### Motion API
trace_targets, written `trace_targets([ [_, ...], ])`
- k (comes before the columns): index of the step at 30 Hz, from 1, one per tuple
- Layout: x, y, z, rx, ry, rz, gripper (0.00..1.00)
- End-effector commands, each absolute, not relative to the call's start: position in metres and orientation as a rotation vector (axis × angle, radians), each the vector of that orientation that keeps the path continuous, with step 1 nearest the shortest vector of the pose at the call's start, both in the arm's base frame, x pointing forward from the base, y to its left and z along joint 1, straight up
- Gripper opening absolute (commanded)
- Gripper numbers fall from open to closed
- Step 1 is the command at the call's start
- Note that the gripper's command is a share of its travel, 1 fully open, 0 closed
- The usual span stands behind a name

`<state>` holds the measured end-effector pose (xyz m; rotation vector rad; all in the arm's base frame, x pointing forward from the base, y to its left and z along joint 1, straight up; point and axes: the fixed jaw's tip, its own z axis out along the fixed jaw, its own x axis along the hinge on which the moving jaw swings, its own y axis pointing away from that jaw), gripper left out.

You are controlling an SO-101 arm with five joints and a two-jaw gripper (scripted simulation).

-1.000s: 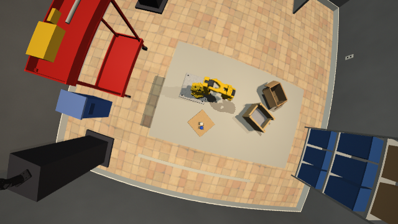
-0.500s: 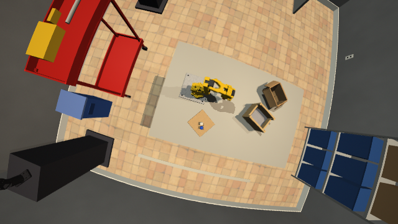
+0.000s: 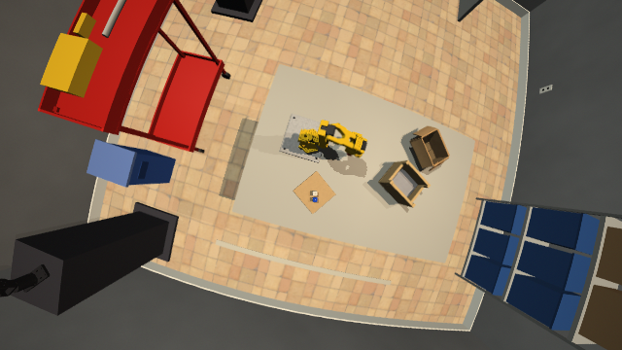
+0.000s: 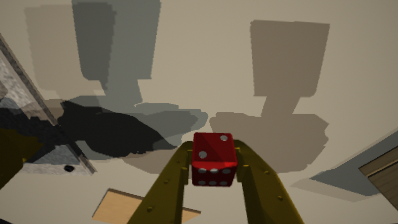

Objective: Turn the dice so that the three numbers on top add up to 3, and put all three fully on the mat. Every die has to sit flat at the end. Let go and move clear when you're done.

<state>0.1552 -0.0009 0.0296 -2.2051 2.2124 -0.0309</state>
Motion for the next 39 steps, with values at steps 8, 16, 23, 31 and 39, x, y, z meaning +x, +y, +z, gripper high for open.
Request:
trace_targets([
  [8,0.152,0.001,0.021,-2.217,2.219,-0.008,0.0],
  [16,0.152,0.001,0.02,-2.217,2.219,-0.008,0.0],
  [23,0.152,0.001,0.015,-2.217,2.219,-0.008,0.0],
  [31,0.152,0.001,0.014,-2.217,2.219,-0.008,0.0],
  [39,0.152,0.001,0.01,-2.217,2.219,-0.008,0.0],
])
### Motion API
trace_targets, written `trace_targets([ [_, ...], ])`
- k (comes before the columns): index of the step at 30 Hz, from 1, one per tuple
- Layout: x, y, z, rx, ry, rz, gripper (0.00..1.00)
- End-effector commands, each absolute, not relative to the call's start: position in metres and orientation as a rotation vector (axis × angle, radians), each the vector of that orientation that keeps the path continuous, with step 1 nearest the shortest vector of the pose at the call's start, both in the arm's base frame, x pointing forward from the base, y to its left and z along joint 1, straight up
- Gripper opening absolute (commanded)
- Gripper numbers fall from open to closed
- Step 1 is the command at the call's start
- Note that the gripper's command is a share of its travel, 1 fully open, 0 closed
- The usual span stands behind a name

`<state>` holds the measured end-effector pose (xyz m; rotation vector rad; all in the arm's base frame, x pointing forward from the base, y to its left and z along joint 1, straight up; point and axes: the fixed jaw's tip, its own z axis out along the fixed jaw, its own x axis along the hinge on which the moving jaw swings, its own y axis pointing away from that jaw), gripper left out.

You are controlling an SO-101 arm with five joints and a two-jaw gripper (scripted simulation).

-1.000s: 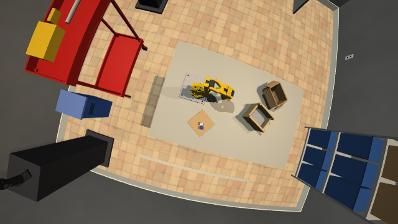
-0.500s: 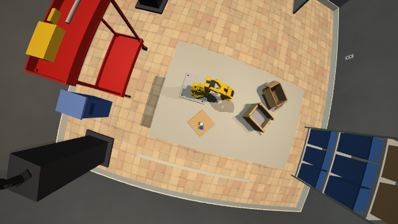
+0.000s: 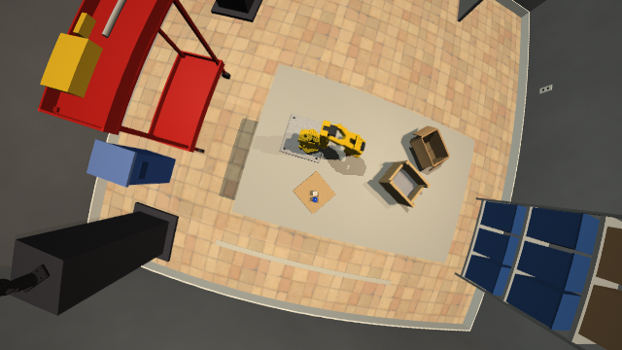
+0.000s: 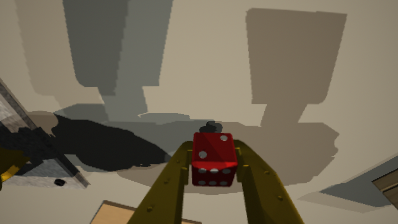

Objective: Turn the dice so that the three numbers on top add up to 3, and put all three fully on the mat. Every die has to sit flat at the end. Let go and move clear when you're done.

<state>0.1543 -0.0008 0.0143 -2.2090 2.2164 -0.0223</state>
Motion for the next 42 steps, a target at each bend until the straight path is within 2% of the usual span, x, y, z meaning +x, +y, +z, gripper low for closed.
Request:
trace_targets([
  [1,0.152,0.001,0.009,-2.217,2.219,-0.008,0.0],
  [42,0.152,0.001,-0.001,-2.217,2.219,-0.008,0.0],
])
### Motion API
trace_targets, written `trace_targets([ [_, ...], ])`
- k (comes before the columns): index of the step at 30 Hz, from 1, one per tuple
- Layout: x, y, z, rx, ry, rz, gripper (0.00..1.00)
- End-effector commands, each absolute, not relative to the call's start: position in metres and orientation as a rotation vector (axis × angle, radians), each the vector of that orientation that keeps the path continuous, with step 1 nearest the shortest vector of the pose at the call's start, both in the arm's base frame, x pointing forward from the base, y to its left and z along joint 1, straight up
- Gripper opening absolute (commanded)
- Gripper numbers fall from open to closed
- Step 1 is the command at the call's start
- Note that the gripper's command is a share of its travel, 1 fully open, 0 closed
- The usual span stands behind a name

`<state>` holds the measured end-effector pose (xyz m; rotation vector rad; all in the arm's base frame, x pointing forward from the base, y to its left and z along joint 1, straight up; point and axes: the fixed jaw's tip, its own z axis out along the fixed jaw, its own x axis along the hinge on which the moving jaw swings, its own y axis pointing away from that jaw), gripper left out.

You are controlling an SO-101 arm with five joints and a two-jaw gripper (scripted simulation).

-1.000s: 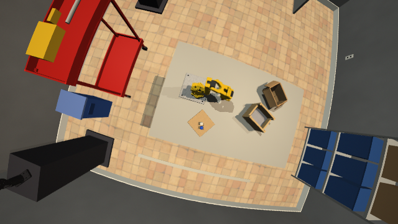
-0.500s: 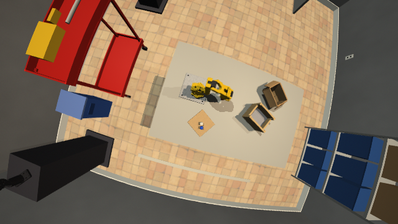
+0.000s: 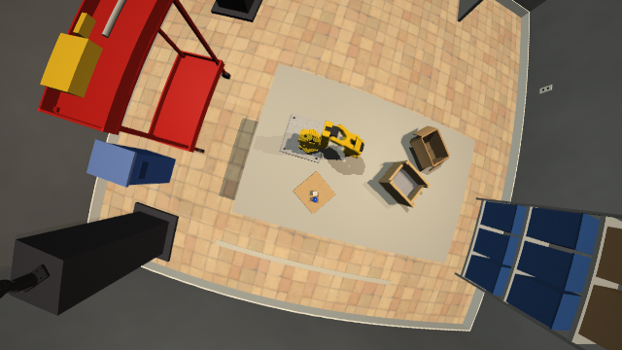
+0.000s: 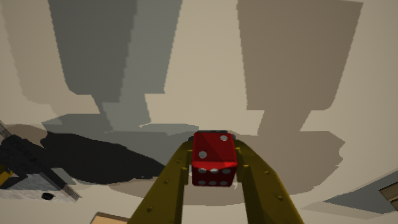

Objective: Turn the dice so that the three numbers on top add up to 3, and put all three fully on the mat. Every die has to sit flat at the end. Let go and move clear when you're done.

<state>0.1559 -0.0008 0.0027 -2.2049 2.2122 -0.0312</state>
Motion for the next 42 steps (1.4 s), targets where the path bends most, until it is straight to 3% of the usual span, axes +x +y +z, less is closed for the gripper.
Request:
trace_targets([
  [1,0.1521,0.0012,-0.0007,-2.217,2.219,-0.008,0.0],
  [19,0.1521,0.0012,-0.0014,-2.217,2.219,-0.008,0.0],
  [29,0.1521,0.0012,-0.0014,-2.217,2.219,-0.008,0.1],
  [42,0.1521,0.0012,-0.0014,-2.217,2.219,-0.008,0.13],
])
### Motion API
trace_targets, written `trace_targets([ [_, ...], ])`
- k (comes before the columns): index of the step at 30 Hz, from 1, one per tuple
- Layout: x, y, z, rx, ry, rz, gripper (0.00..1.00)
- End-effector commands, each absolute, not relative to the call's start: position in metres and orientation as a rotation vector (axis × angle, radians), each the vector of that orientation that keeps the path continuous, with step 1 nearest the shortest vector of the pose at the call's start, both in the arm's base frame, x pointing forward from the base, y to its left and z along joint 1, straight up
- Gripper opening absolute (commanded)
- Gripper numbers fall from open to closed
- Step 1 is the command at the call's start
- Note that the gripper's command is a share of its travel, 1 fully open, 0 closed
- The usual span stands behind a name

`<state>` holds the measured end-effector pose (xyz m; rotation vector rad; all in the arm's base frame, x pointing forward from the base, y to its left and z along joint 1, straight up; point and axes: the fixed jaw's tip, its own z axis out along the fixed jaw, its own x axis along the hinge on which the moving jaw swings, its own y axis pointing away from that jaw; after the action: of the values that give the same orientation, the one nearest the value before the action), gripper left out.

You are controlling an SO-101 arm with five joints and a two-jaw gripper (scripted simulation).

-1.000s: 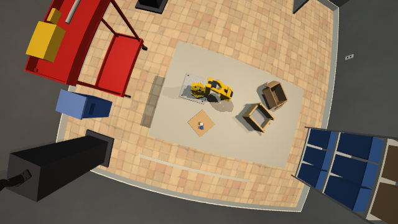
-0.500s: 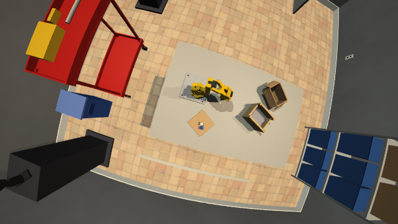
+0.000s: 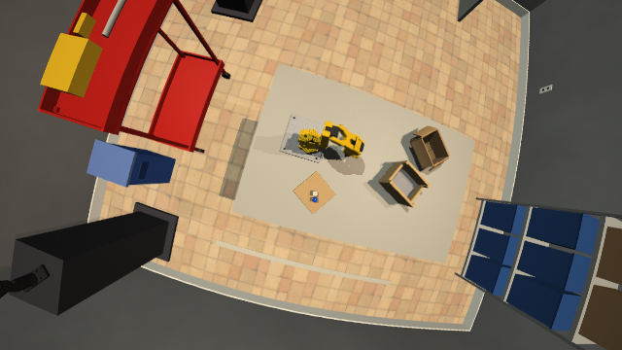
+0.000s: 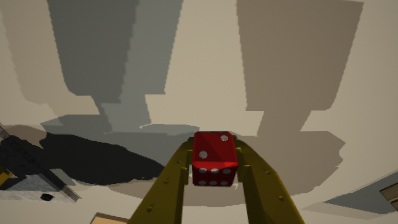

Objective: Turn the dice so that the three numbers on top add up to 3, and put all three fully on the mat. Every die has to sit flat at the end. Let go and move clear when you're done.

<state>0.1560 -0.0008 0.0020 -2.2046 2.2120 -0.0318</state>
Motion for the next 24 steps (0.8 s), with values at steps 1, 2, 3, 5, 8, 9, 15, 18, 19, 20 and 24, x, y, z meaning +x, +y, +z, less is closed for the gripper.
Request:
trace_targets([
  [1,0.1521,0.0012,-0.0014,-2.217,2.219,-0.008,0.14],
  [2,0.1521,0.0012,-0.0014,-2.217,2.219,-0.008,0.15],
  [3,0.1521,0.0012,-0.0014,-2.217,2.219,-0.008,0.16],
  [5,0.1521,0.0012,-0.0014,-2.217,2.219,-0.008,0.18],
  [8,0.1521,0.0012,-0.0014,-2.217,2.219,-0.008,0.2],
  [9,0.1521,0.0012,-0.0014,-2.217,2.219,-0.008,0.2],
  [15,0.1521,0.0012,-0.0014,-2.217,2.219,-0.008,0.26],
  [18,0.1521,0.0012,-0.0014,-2.217,2.219,-0.008,0.28],
  [19,0.1521,0.0012,-0.0014,-2.217,2.219,-0.008,0.29],
  [20,0.1521,0.0012,-0.0014,-2.217,2.219,-0.008,0.29],
  [24,0.1521,0.0012,-0.0014,-2.217,2.219,-0.008,0.29],
])
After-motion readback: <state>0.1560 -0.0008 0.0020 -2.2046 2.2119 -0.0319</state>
